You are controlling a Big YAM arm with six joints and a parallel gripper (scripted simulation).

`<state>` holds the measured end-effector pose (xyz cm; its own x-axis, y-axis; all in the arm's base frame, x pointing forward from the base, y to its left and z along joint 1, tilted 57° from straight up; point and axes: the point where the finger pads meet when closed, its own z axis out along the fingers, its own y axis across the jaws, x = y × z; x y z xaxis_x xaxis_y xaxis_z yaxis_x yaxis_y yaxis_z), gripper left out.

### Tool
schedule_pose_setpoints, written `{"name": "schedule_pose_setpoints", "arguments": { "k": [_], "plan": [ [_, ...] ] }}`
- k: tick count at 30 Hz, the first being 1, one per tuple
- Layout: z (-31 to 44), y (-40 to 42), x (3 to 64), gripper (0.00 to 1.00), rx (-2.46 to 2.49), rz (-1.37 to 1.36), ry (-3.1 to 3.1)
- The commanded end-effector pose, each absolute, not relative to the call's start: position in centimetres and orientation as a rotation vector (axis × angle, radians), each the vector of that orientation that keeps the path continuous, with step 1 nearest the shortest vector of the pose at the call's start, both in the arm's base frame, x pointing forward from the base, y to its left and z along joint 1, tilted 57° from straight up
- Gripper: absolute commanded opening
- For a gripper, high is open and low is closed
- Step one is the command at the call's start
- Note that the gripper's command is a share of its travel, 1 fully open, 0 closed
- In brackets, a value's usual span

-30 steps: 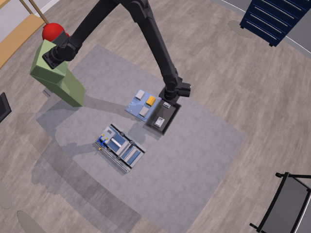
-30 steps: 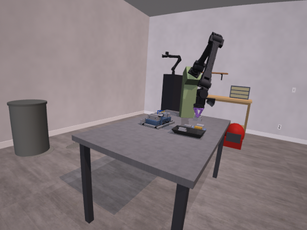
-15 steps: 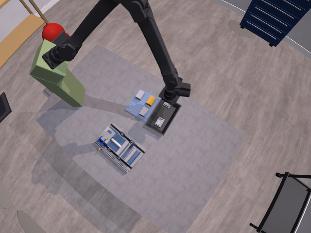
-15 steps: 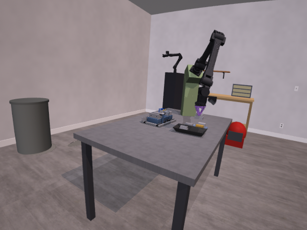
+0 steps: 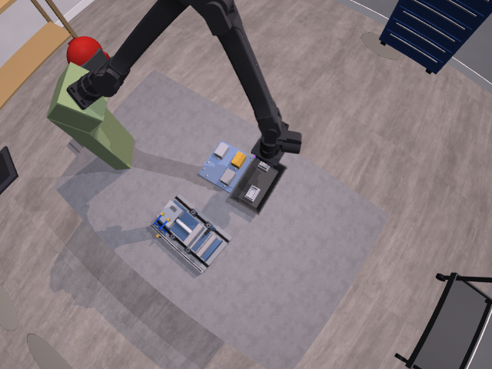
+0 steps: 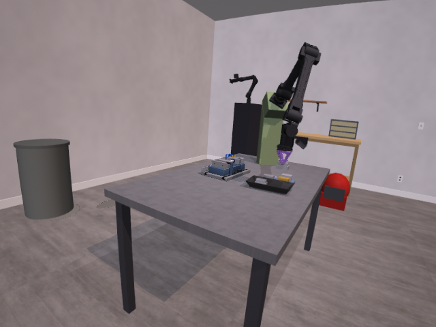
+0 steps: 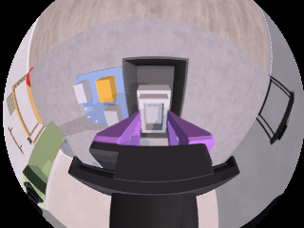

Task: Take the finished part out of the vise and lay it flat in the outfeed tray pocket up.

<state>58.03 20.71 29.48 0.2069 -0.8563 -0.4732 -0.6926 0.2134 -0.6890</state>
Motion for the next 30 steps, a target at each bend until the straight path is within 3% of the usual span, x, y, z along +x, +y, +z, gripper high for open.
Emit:
{"name": "schedule_pose_setpoints", "arguments": {
  "k": [1,30],
  "plan": [
    [33.84,19.23,57.95,0.00,-1.473,-0.255,1.499],
    [34.08,19.17,57.99,0.00,-1.475,-0.259,1.494]
  ]
}}
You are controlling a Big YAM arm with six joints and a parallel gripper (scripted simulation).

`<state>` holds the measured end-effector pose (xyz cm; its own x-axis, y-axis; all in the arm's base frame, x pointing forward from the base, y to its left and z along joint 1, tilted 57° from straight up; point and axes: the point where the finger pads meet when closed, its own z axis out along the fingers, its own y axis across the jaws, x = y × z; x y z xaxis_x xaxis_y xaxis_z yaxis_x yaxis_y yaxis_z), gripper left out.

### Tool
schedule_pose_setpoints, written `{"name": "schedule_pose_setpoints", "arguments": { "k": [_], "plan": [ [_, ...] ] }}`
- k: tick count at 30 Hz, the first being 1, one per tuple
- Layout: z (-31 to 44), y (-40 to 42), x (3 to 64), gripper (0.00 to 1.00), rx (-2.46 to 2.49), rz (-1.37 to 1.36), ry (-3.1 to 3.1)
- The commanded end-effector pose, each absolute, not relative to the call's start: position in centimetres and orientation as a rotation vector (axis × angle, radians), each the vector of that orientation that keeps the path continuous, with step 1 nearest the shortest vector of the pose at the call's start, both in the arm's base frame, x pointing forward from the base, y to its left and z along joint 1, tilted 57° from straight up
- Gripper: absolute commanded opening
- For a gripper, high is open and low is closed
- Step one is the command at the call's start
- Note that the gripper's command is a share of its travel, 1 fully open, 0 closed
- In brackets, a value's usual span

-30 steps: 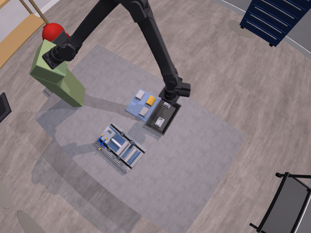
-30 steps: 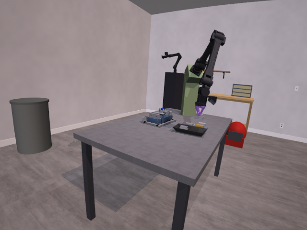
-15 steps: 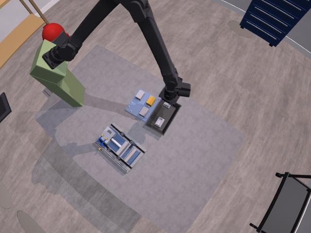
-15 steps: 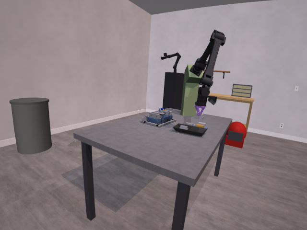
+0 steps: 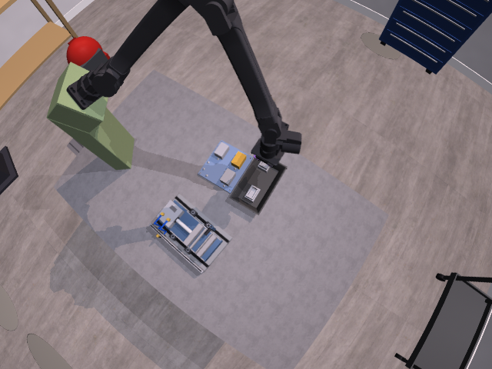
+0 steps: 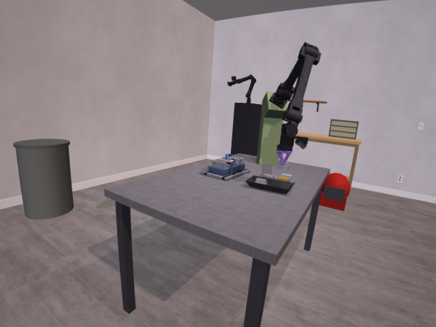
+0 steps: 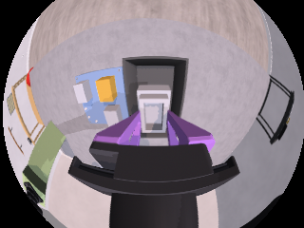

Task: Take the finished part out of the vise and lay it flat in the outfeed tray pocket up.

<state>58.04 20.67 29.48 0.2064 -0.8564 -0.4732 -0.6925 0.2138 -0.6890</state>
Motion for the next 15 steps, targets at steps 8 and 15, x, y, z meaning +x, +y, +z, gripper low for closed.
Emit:
{"name": "schedule_pose_setpoints", "arguments": {
  "k": [8,15],
  "plan": [
    [34.17,19.10,57.98,0.00,-1.478,-0.261,1.491],
    [34.23,19.05,57.98,0.00,-1.481,-0.263,1.489]
  ]
}}
